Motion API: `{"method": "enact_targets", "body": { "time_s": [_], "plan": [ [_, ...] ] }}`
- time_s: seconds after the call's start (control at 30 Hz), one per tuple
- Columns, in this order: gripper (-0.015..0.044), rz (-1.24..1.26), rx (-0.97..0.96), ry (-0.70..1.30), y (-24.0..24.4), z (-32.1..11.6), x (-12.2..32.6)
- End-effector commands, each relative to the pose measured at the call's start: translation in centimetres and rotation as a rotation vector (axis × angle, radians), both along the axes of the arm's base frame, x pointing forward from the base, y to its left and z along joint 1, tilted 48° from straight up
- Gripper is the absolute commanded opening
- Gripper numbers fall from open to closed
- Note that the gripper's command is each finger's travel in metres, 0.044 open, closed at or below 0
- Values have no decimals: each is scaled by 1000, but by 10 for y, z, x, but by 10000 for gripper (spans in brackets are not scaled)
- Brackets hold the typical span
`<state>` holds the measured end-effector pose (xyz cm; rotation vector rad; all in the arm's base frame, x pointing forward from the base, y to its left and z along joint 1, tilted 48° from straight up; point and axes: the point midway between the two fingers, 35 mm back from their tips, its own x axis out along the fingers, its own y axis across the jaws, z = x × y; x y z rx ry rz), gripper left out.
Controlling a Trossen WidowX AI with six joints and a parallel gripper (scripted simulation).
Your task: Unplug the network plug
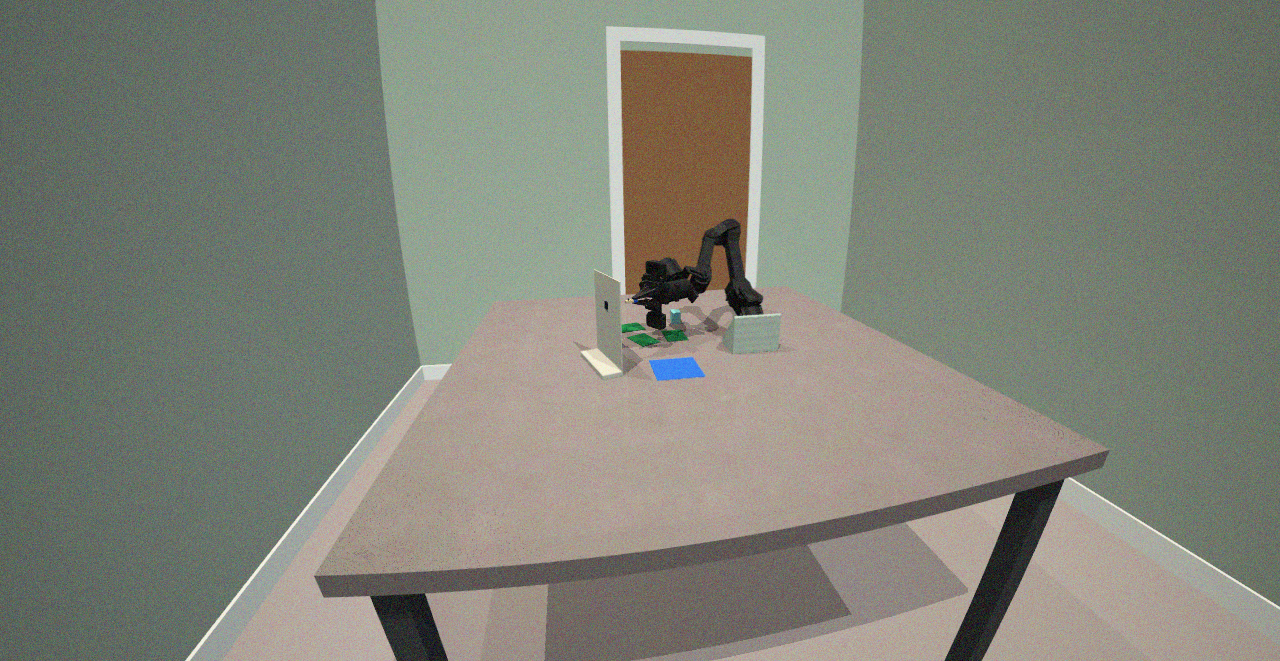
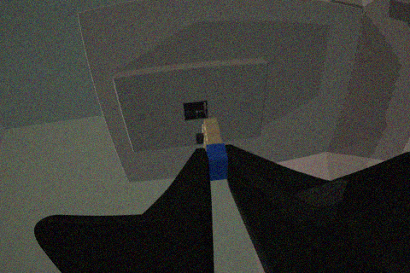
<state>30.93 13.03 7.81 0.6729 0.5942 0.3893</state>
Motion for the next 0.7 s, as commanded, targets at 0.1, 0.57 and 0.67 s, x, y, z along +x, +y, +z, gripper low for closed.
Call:
{"method": "enact_targets", "body": {
  "time_s": [0.1, 0.57, 0.67],
  "plan": [
    [0, 4, -3, 4, -1, 0, -3],
    [0, 1, -2, 4, 10, 10, -10],
    [0, 2, -2, 5, 16, 14, -14]
  ]
}}
